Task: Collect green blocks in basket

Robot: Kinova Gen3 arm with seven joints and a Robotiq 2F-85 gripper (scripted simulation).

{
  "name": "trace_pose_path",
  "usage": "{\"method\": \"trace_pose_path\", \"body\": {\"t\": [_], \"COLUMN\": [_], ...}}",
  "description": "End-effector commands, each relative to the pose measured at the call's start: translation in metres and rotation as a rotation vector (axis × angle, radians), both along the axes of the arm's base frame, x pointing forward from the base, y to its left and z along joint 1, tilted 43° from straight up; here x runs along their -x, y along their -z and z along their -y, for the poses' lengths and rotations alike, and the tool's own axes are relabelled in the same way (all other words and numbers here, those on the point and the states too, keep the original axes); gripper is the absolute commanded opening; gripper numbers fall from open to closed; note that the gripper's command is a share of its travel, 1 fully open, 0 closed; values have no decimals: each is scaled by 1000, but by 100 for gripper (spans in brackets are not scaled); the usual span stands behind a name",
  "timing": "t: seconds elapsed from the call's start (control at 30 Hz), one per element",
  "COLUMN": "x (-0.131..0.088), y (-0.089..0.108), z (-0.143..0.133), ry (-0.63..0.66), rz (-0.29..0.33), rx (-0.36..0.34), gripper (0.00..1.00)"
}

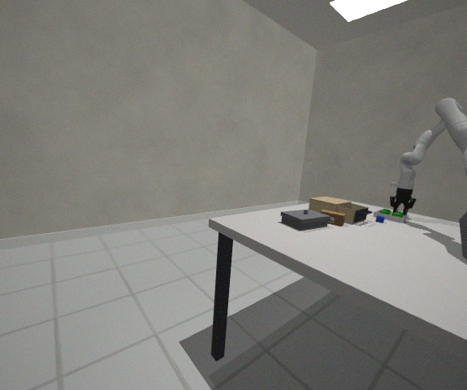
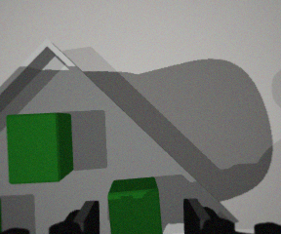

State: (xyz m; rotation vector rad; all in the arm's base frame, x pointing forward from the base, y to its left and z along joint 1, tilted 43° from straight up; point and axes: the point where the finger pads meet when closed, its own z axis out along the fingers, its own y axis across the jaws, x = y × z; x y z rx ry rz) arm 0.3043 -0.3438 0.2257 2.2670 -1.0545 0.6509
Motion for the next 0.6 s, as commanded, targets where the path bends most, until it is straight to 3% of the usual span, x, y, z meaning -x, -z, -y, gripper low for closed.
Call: {"method": "trace_pose_path", "body": {"t": [0.0, 0.57], "x": [1, 12], "y": [-7, -47], "z": [-8, -44], "ry": [-4, -5], "rz": [1, 0], "rx": [-2, -3], "gripper": [57, 57]}}
